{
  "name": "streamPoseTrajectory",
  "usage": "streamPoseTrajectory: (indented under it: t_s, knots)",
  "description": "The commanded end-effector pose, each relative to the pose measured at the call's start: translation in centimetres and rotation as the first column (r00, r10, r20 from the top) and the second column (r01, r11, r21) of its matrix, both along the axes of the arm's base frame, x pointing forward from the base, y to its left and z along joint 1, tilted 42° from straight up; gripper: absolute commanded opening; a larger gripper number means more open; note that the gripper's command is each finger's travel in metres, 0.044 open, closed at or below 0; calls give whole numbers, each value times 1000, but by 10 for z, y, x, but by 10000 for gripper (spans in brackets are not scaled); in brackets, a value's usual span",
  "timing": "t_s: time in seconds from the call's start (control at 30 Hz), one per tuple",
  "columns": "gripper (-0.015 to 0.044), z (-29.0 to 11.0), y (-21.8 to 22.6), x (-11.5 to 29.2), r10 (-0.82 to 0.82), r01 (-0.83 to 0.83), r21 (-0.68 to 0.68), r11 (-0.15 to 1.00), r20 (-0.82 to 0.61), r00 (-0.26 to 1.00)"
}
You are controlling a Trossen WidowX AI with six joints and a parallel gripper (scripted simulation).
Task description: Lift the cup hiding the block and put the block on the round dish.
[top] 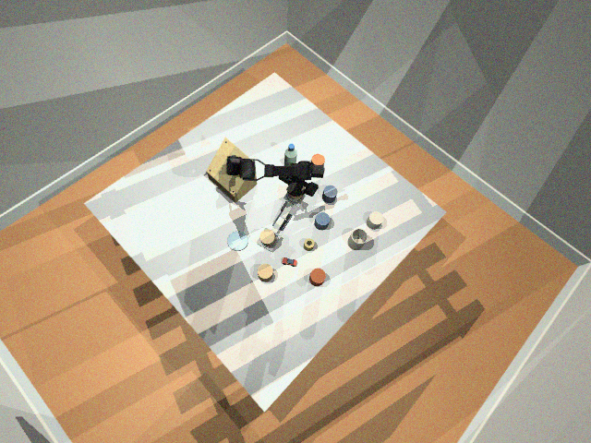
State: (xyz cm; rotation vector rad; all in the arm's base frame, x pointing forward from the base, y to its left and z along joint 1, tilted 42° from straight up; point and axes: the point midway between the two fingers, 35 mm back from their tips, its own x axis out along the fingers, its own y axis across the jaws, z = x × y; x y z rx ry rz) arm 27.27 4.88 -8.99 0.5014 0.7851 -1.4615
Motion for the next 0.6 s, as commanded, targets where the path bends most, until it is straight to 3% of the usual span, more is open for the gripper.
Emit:
streamPoseTrajectory:
  t_s: [0.0, 0.57]
  knots:
    - [0, 5, 15, 4, 6, -6, 33, 999, 22, 1000]
    - [0, 22, 29, 3, 5, -6, 32, 999, 21, 1000]
